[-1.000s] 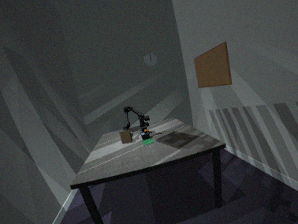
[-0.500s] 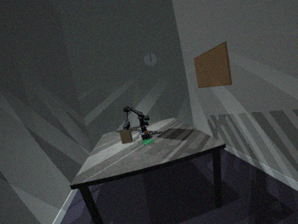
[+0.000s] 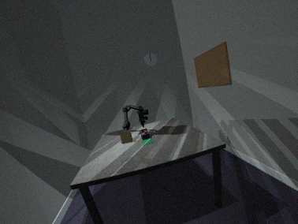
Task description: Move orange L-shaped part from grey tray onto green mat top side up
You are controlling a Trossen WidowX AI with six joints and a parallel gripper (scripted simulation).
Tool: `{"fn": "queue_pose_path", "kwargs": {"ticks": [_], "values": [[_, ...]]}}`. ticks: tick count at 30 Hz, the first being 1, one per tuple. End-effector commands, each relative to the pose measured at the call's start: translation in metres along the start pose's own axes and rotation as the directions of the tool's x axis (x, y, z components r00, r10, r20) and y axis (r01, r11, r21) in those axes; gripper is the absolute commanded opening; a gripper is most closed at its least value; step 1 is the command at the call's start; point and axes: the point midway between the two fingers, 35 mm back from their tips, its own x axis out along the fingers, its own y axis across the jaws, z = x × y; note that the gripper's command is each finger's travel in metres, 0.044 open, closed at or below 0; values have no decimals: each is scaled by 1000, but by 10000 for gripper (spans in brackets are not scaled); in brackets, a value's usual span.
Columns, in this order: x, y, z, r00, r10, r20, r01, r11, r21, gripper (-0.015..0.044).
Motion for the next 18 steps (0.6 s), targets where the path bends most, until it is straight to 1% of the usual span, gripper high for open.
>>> {"fn": "queue_pose_path", "kwargs": {"ticks": [1, 18], "values": [[-25, -2, -4, 1000, 8, -9, -8, 1000, 1, 180], [-22, -2, -2, 1000, 3, 5, -3, 1000, 1, 180]]}}
